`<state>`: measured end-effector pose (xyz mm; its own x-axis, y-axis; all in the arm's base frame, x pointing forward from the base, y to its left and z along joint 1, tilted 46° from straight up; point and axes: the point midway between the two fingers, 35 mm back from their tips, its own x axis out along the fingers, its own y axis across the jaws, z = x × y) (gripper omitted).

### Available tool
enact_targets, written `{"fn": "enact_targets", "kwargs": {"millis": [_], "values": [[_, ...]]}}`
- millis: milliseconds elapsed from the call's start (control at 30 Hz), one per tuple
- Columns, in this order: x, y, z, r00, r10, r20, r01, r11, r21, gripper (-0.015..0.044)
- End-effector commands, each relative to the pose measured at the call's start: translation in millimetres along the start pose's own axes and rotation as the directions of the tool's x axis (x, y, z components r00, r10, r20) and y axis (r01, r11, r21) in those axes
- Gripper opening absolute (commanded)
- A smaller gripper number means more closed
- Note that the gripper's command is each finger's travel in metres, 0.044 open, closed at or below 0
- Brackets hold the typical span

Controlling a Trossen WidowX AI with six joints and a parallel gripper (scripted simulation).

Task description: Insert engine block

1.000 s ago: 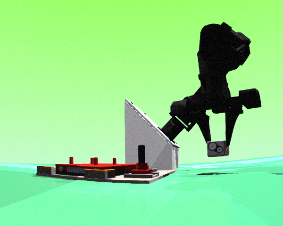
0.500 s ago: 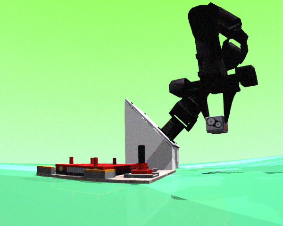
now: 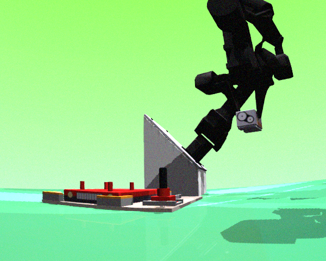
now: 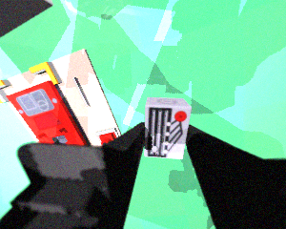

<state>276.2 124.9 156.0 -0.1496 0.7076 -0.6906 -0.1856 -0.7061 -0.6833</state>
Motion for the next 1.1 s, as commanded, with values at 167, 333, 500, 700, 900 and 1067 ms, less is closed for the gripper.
{"fn": "enact_targets", "kwargs": {"millis": [167, 333, 500, 700, 900, 1067], "values": [[1.9, 14.3, -17.2, 1.0, 0.006, -0.004, -0.005, 0.972, 0.234, 0.0], [5.0, 24.9, -28.6, 1.0, 0.008, -0.006, -0.005, 0.92, 0.391, 0.0], [8.3, 35.9, -39.5, 1.0, 0.01, -0.007, -0.005, 0.843, 0.538, 0.0], [12.5, 49.9, -52.0, 1.0, 0.012, -0.008, -0.003, 0.72, 0.694, 0.0], [16.9, 64.6, -63.6, 1.0, 0.013, -0.009, 0.0, 0.569, 0.822, 0.0], [20.8, 77.3, -72.7, 1.0, 0.014, -0.01, 0.003, 0.426, 0.905, 0.0]]}}
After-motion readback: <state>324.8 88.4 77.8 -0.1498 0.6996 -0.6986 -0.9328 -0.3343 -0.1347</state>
